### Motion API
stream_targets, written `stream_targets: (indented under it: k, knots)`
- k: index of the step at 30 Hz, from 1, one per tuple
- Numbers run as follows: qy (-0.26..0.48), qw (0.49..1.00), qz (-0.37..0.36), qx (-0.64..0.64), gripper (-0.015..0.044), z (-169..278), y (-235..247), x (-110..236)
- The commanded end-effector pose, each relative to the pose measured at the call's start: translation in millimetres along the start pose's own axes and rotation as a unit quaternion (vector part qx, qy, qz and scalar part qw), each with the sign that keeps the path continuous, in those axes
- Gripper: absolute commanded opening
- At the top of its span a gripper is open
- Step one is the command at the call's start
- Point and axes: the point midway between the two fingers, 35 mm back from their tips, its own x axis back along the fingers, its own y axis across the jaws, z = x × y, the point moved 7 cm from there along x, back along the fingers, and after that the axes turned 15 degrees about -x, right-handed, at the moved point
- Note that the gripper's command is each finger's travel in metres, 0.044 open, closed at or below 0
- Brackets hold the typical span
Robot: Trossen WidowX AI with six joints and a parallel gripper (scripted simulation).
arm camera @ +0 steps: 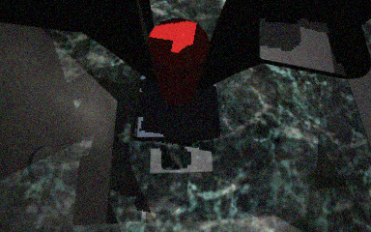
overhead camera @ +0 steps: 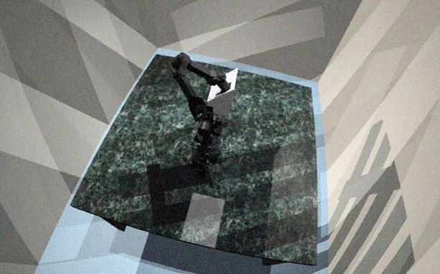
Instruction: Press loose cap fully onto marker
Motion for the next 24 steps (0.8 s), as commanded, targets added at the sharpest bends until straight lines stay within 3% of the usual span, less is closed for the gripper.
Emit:
stream_targets:
  k: [1,4,21,24]
  knots:
    - [0.002,1.000,0.000,0.002,0.0000,1,1,-2]
    - [0.002,1.000,0.000,0.002,0.0000,1,1,-2]
    - [0.001,1.000,-0.001,0.000,0.0440,0,1,-1]
    - [-0.001,1.000,-0.001,0.000,0.0440,-2,-1,20]
